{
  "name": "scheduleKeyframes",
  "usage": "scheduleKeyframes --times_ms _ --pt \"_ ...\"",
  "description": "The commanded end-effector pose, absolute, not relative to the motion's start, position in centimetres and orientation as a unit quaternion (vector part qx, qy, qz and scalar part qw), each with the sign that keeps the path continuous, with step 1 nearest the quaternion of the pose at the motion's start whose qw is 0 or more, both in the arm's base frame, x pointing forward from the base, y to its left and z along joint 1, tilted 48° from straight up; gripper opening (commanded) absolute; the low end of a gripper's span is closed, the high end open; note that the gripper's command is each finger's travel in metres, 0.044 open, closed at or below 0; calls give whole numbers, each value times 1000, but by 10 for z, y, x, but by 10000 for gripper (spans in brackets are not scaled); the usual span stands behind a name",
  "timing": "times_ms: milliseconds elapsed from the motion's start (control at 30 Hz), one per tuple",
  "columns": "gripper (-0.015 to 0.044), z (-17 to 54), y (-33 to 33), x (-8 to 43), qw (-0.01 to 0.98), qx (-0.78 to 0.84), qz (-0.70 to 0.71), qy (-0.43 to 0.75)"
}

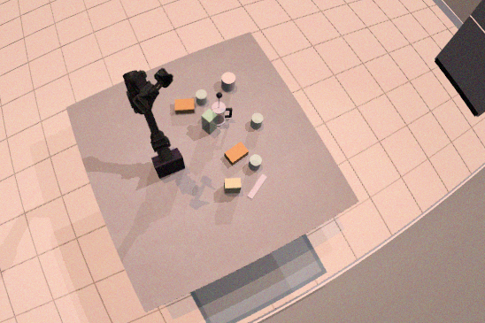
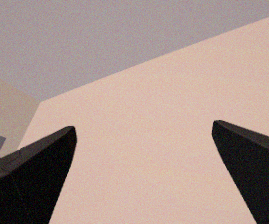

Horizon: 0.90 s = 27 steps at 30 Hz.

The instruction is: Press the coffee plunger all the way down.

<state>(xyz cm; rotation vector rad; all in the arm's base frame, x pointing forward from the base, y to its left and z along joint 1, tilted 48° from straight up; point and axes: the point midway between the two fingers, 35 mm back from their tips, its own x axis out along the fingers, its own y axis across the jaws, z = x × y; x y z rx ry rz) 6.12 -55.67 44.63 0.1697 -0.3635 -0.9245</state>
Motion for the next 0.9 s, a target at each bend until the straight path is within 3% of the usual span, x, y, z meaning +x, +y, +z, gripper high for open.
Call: scheduleKeyframes --times_ms 0,200,467,867 --pt "426 445 -556 64 877 83 -440 -173" --pt "440 426 -525 130 913 120 -364 -139" --pt "440 388 -436 236 957 189 -206 -73" --pt "440 329 -265 324 961 271 35 31"
